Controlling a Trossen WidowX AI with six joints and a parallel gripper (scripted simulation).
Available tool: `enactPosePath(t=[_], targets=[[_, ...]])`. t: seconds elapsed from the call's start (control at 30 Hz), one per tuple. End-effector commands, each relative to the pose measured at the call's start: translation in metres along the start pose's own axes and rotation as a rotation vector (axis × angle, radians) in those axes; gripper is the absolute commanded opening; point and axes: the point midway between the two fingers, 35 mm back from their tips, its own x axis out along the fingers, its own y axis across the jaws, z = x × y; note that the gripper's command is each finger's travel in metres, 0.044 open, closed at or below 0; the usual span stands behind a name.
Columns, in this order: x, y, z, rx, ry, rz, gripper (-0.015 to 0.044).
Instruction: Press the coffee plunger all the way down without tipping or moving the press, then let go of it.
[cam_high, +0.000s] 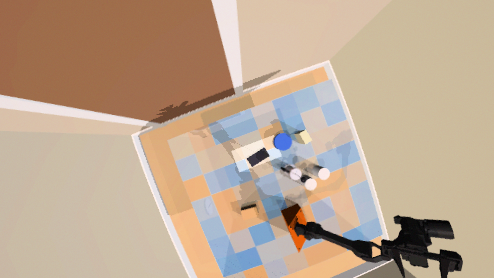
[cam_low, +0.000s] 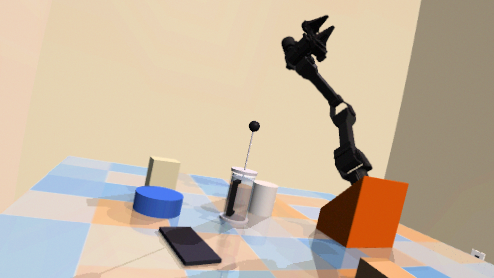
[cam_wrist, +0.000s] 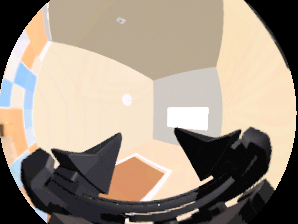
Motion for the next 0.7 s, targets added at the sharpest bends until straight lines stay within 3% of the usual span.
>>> enactPosePath(t=[0.0,0.1,0.27,0.5,0.67], targets=[[0.000,0.001,-0.003,0.012,0.011,0.001,0.0426],[0.003,0.013,-0.025,0.120,0.104,0.006,0.0440],[0.007,0.062,-0.090,0.459,0.404,0.012,0.0440],[-0.008,0.159,-0.160,0.896,0.908,-0.020,0.0440],[-0.031,0.227,-0.181,1.098,1.290,-0.087,0.0440]])
